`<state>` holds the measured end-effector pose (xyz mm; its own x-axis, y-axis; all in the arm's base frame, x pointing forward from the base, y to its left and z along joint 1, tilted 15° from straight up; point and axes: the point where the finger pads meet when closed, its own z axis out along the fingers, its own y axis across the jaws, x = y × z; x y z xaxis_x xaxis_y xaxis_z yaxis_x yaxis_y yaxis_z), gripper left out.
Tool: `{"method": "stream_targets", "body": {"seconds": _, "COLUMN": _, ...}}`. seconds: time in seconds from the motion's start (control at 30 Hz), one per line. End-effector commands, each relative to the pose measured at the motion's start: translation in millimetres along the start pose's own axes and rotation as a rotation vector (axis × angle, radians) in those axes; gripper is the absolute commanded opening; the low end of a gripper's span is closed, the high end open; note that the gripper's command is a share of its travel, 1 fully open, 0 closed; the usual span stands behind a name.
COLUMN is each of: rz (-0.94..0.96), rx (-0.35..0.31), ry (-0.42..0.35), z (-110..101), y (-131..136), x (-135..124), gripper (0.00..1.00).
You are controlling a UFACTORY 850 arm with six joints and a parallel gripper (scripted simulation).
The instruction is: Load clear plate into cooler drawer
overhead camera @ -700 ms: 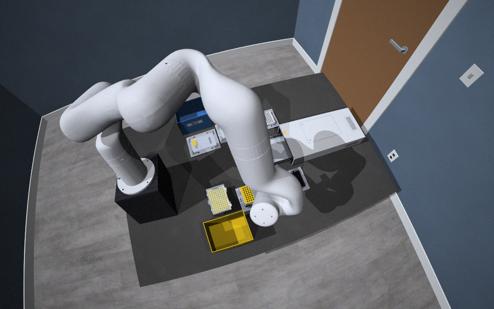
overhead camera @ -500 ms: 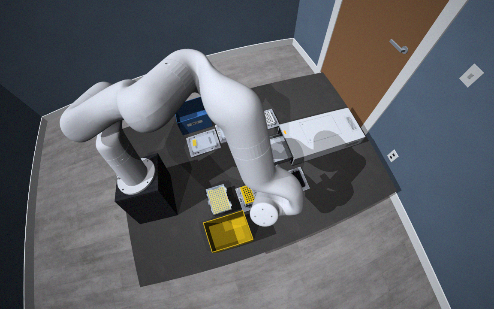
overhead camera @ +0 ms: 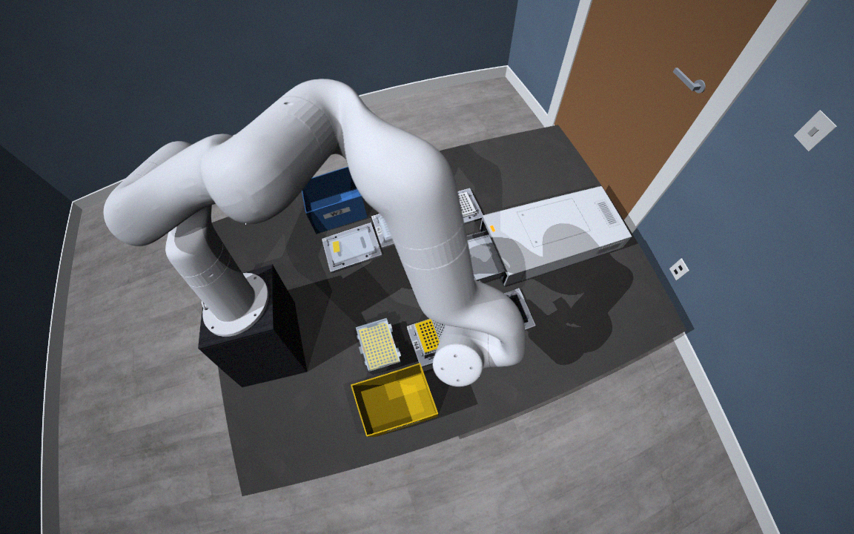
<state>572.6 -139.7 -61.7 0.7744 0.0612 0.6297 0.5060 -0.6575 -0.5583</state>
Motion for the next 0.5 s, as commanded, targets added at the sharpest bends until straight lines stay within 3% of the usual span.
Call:
{"method": "stream_targets", "body": {"seconds": 0.0, "rz": 0.042, "rx": -0.004, "ry": -0.065, "z": 3, "y": -16, "x": 4, "gripper": 1.00}}
{"method": "stream_targets", "body": {"seconds": 0.47, "rz": 0.185, "rx": -0.067, "ry": -0.281, "z": 9, "y": -72, "x": 3, "gripper": 1.00}}
